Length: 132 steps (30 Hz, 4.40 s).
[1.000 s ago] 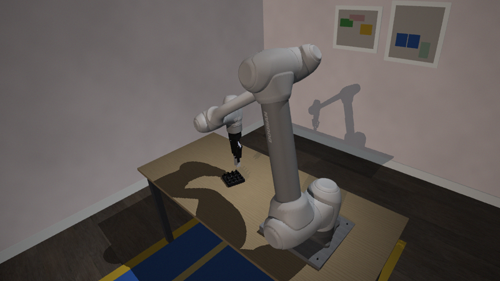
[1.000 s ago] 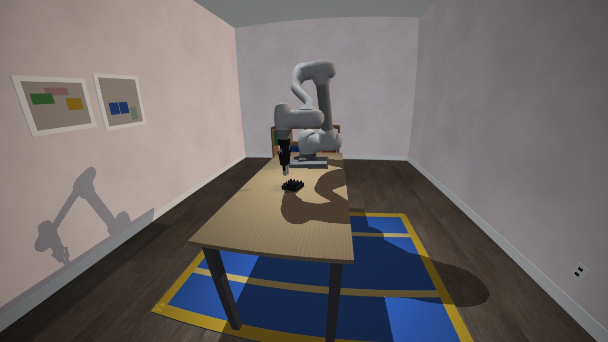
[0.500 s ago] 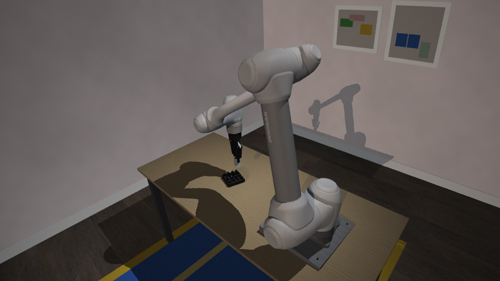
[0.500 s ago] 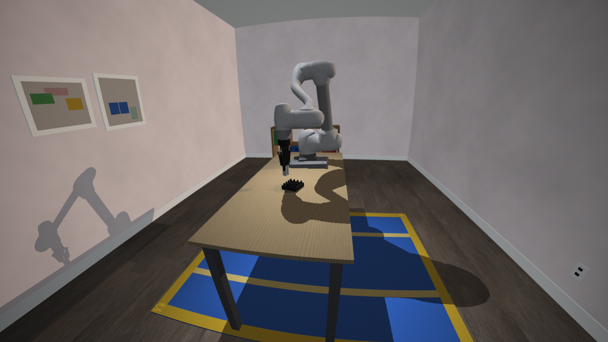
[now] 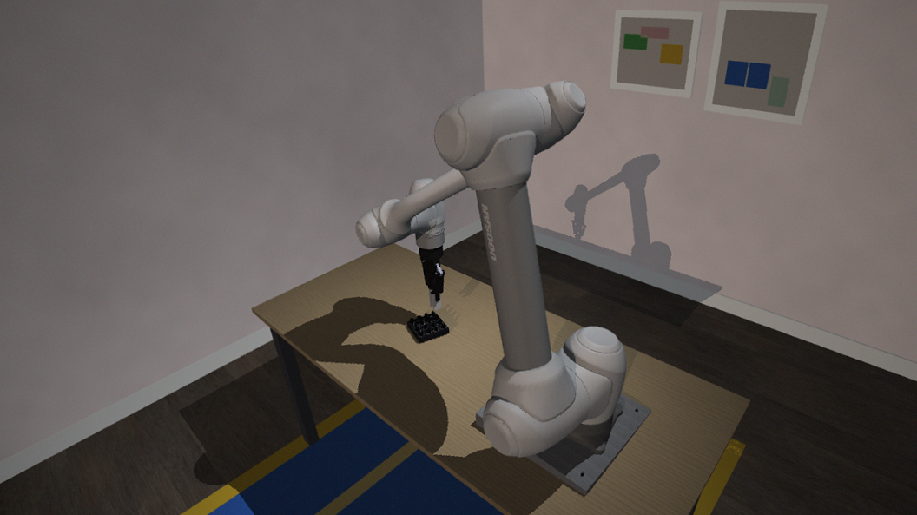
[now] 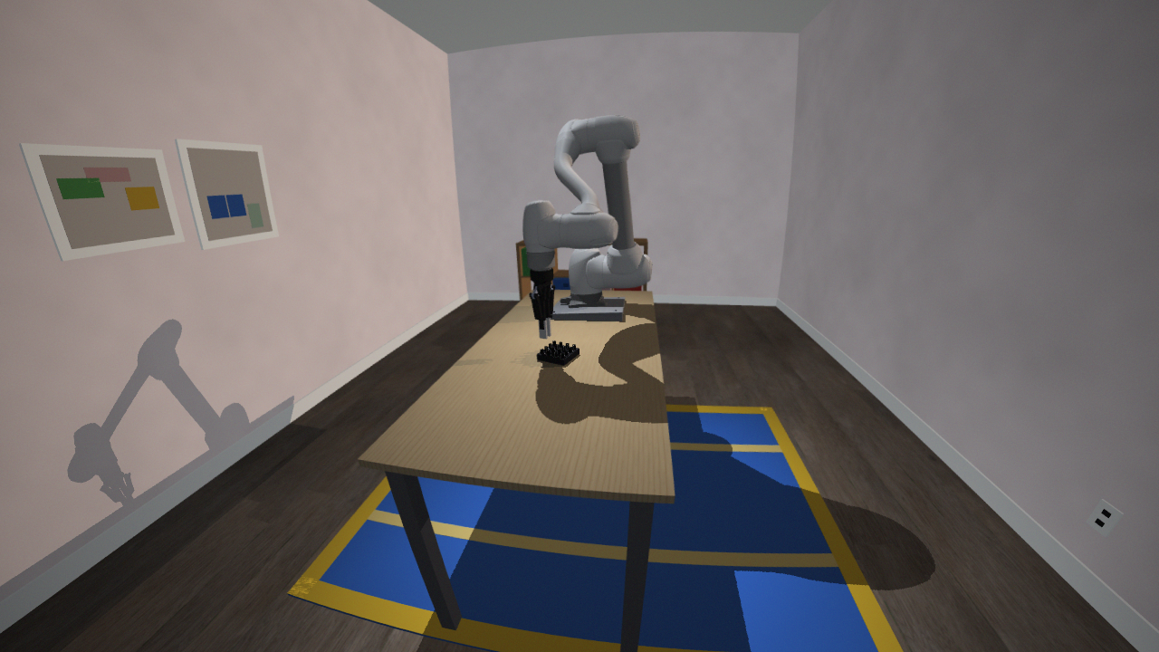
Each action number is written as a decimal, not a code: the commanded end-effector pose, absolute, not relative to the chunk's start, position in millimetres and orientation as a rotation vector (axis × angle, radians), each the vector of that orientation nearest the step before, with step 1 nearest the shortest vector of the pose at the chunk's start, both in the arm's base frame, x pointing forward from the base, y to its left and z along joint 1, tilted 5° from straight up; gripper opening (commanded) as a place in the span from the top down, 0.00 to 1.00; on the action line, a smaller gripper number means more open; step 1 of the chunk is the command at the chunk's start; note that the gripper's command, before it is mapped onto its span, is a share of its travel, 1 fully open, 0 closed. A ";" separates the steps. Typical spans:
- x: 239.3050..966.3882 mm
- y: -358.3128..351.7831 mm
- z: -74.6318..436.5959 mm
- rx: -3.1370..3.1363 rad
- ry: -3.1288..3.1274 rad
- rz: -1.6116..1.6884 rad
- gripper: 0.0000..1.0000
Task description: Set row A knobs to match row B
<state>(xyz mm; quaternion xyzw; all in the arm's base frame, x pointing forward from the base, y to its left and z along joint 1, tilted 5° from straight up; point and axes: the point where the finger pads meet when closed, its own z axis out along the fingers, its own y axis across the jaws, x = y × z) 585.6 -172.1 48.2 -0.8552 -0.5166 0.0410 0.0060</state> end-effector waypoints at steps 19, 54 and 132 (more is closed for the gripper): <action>583.8 -172.7 25.3 -2.676 -1.617 0.128 0.88; 583.3 -172.9 18.5 -2.676 -1.617 0.128 0.88; 582.2 -173.3 4.6 -2.676 -1.617 0.128 0.88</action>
